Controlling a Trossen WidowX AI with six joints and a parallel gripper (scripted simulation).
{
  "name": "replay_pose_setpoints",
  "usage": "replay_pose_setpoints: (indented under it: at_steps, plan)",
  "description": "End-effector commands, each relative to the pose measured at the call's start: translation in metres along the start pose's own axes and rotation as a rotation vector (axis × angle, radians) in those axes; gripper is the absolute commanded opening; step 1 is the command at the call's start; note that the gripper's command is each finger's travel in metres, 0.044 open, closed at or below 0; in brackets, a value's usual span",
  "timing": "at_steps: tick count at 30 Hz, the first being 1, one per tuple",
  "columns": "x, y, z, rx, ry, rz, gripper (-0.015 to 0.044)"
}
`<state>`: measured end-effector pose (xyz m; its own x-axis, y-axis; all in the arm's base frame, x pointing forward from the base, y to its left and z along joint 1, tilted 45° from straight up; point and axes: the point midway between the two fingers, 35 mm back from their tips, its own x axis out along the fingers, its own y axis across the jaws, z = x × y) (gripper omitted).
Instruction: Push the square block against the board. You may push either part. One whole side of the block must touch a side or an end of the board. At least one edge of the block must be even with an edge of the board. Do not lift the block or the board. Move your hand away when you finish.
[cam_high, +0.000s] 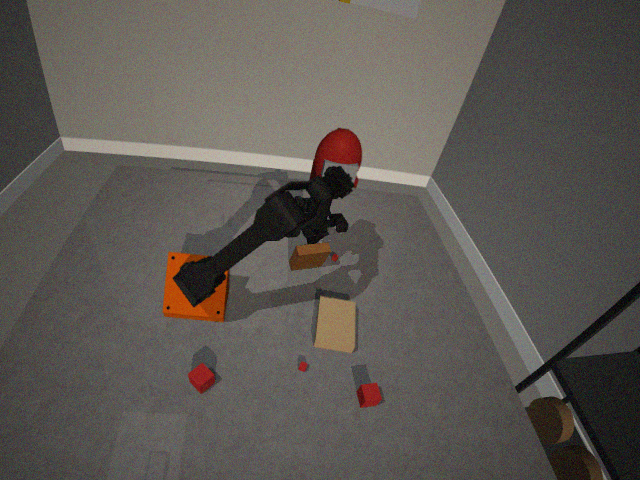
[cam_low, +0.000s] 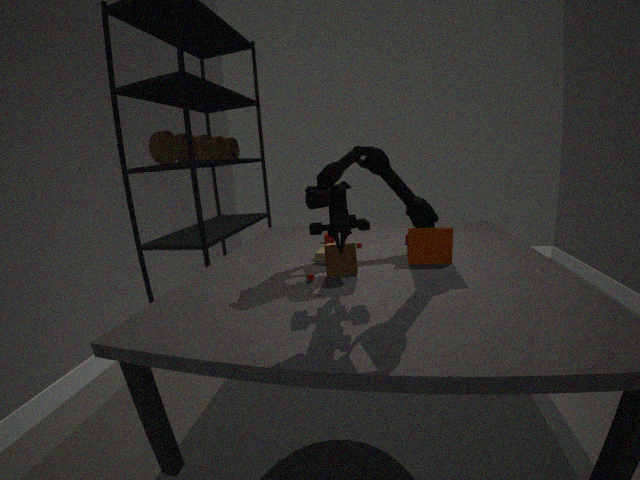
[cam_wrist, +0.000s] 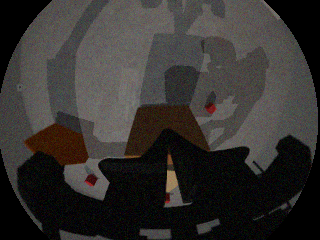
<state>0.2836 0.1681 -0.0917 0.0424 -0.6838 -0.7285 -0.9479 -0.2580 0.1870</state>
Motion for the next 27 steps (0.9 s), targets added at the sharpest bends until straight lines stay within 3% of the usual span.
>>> replay_pose_setpoints:
  at_steps: [1, 10, 27]
  plan:
    - [-0.001, -0.001, -0.008, 0.0, 0.002, -0.006, 0.0]
    - [0.0, 0.0, -0.018, 0.001, 0.004, -0.006, 0.0]
    - [-0.001, 0.0, 0.008, 0.0, 0.001, -0.006, 0.0]
